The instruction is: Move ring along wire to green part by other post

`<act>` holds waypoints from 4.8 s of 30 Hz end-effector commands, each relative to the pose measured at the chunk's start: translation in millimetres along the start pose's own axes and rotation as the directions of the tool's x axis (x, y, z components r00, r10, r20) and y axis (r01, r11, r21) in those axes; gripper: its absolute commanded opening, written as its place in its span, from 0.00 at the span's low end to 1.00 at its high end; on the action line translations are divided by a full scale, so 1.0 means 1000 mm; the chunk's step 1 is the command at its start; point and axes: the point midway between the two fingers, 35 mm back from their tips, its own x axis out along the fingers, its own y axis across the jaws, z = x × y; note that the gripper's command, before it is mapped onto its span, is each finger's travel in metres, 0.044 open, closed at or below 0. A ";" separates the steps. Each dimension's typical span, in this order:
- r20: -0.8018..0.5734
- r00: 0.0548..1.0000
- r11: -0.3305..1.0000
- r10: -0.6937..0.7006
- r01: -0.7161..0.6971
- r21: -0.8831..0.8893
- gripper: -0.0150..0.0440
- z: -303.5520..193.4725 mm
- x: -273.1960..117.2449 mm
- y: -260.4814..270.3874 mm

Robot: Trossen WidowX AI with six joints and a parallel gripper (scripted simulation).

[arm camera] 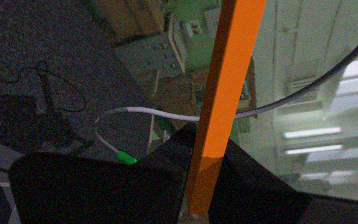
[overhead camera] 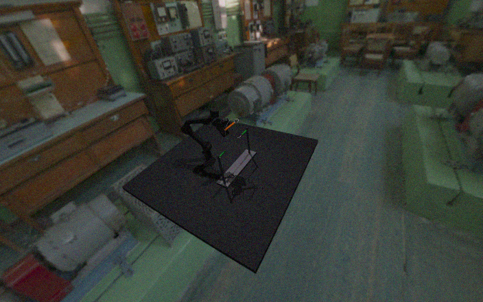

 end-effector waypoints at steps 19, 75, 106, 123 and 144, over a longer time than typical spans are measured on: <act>0.047 0.989 0.959 -0.141 0.148 -0.243 0.00 -0.001 -0.001 -0.008; 0.284 0.882 0.541 -0.376 0.458 -0.705 0.00 0.006 -0.003 -0.023; 0.228 0.908 0.646 -0.351 0.411 -0.643 0.00 -0.027 0.012 0.001; 0.086 0.971 0.890 -0.223 0.239 -0.389 0.00 -0.057 0.024 0.047; -0.020 1.000 0.999 0.021 -0.020 0.048 0.00 -0.070 0.022 0.120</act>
